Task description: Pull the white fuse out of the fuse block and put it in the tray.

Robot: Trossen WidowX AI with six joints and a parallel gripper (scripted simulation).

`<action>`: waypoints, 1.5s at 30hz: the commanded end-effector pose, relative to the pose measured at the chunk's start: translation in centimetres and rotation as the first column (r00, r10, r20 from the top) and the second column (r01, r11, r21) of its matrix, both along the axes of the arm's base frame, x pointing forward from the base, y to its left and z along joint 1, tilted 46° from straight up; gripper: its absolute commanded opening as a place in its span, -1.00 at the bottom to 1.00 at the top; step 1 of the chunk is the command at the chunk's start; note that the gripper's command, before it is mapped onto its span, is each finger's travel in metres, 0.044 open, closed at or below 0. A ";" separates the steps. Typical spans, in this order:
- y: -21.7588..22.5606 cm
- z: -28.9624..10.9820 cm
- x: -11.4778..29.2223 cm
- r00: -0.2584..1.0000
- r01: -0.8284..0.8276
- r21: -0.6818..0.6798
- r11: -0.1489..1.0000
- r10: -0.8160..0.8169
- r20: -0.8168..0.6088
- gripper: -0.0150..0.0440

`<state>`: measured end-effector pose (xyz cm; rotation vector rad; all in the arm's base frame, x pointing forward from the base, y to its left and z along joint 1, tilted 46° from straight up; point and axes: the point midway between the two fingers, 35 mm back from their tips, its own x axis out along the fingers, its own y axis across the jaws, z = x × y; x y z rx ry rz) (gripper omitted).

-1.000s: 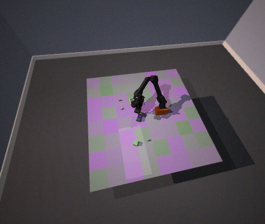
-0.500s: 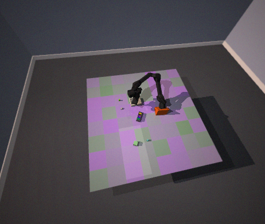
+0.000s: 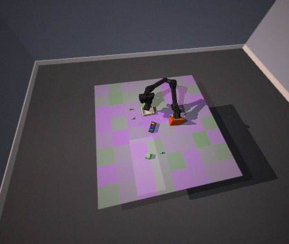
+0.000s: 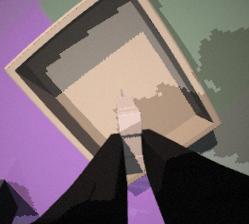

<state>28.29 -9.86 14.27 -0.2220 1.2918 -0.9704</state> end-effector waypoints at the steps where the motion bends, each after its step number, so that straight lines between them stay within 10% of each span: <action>1: -0.6 -0.5 -0.1 1.000 -0.003 -0.004 1.000 0.003 -0.009 -0.49; 21: -2.6 -2.4 -0.3 1.000 -0.003 -0.007 1.000 0.003 -0.009 -0.49; 34: -2.2 -2.0 -0.2 1.000 0.001 -0.002 1.000 -0.001 -0.001 0.63; 45: 0.3 0.4 -0.2 1.000 -0.003 -0.005 1.000 0.003 -0.010 0.63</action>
